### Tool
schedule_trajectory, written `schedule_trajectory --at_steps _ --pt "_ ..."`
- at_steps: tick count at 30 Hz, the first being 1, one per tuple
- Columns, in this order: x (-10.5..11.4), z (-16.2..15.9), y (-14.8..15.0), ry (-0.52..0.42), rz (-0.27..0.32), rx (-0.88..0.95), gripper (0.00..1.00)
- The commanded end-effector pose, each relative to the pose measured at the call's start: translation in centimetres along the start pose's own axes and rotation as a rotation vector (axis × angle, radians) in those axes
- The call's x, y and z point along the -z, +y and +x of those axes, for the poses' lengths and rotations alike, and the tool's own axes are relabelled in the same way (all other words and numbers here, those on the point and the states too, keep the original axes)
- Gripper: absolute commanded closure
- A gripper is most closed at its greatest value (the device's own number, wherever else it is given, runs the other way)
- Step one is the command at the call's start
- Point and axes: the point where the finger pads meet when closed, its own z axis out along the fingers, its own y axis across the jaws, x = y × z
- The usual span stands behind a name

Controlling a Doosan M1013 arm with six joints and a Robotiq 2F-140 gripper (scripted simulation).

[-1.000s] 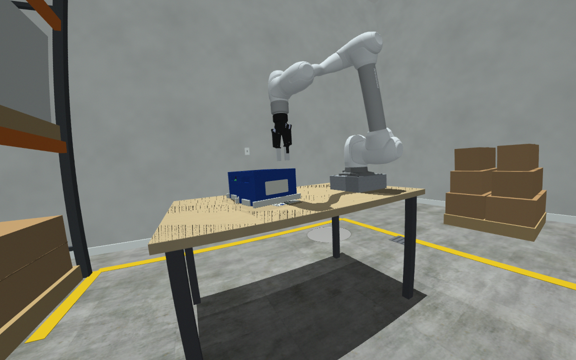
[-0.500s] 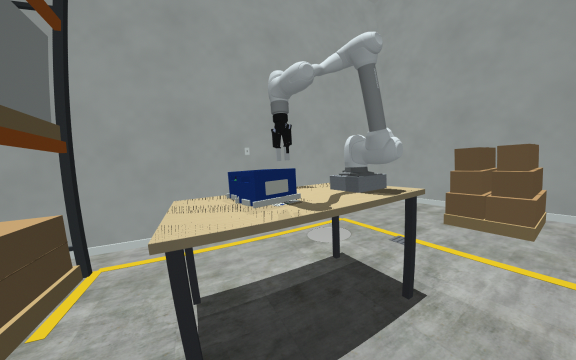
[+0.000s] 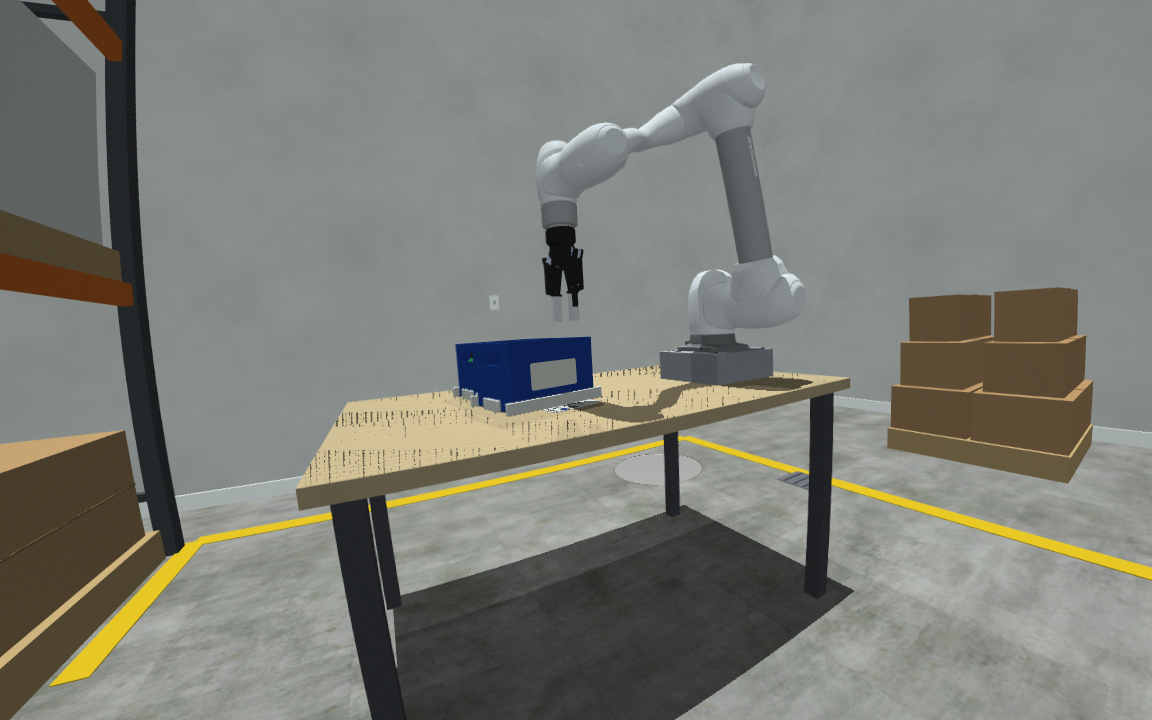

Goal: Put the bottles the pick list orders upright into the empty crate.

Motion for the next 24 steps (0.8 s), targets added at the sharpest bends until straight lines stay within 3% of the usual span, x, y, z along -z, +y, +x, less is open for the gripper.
schedule_trajectory --at_steps 1,4,24 --pt "0.0 0.0 0.0 0.0 0.0 0.0 0.62" --pt "0.4 -0.2 1.4 0.0 0.0 -0.082 0.62" --pt "2.9 -1.1 10.0 0.0 0.0 -0.082 0.62"
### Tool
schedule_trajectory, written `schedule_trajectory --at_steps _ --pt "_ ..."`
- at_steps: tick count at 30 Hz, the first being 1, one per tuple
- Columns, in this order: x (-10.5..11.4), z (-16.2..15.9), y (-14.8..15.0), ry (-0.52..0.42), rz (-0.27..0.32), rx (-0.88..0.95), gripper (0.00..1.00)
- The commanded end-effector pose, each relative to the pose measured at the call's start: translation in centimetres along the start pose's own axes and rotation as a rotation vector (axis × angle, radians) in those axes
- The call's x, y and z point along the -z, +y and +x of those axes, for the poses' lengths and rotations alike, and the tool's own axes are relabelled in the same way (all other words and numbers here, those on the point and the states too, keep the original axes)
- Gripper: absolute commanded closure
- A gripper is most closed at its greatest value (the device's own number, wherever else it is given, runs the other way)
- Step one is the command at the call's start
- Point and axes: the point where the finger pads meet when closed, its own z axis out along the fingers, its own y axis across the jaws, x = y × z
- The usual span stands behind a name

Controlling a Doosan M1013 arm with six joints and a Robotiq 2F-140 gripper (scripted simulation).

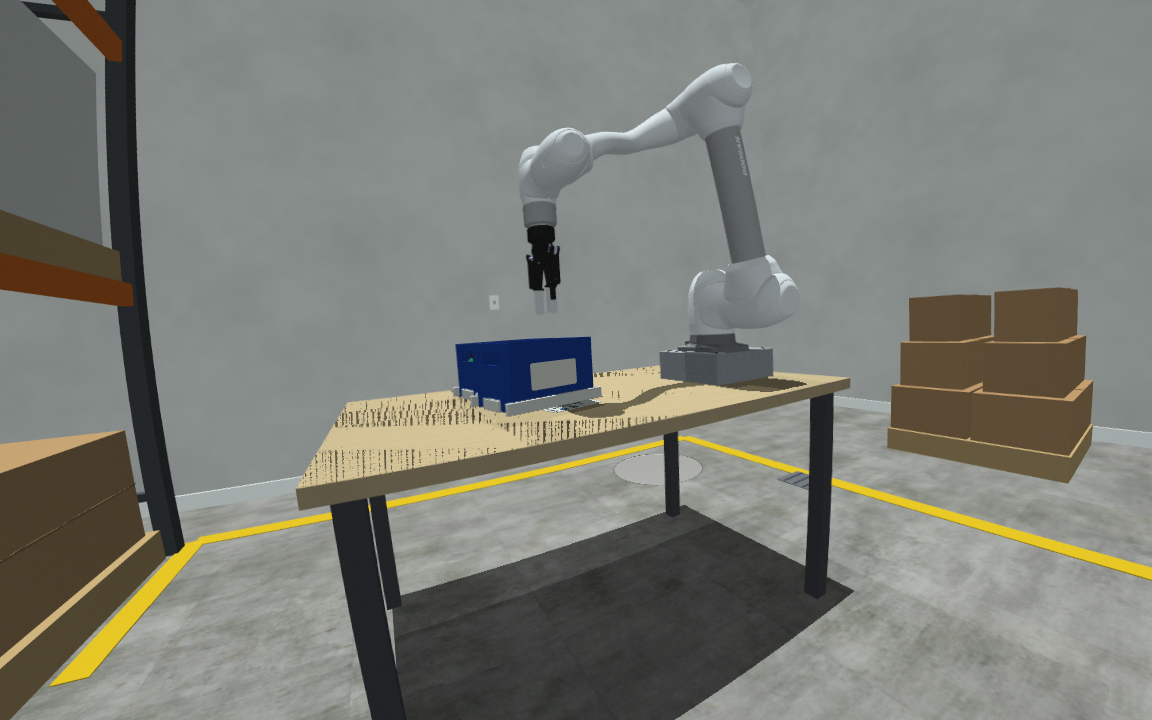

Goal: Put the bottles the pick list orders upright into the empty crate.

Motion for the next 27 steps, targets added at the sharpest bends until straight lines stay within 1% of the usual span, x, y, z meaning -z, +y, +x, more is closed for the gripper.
schedule_trajectory --at_steps 1,6,8,23,25,27 --pt "0.4 0.0 1.2 0.0 0.0 0.0 0.62" --pt "1.0 -0.1 3.6 0.0 0.0 0.0 0.62" --pt "1.0 -0.1 3.6 0.0 0.0 0.0 0.62" --pt "3.1 -0.3 10.8 0.0 0.0 0.0 0.62" --pt "3.1 -0.3 10.8 0.0 0.0 0.0 0.62" --pt "3.4 -0.3 11.8 0.0 0.0 0.0 0.62"
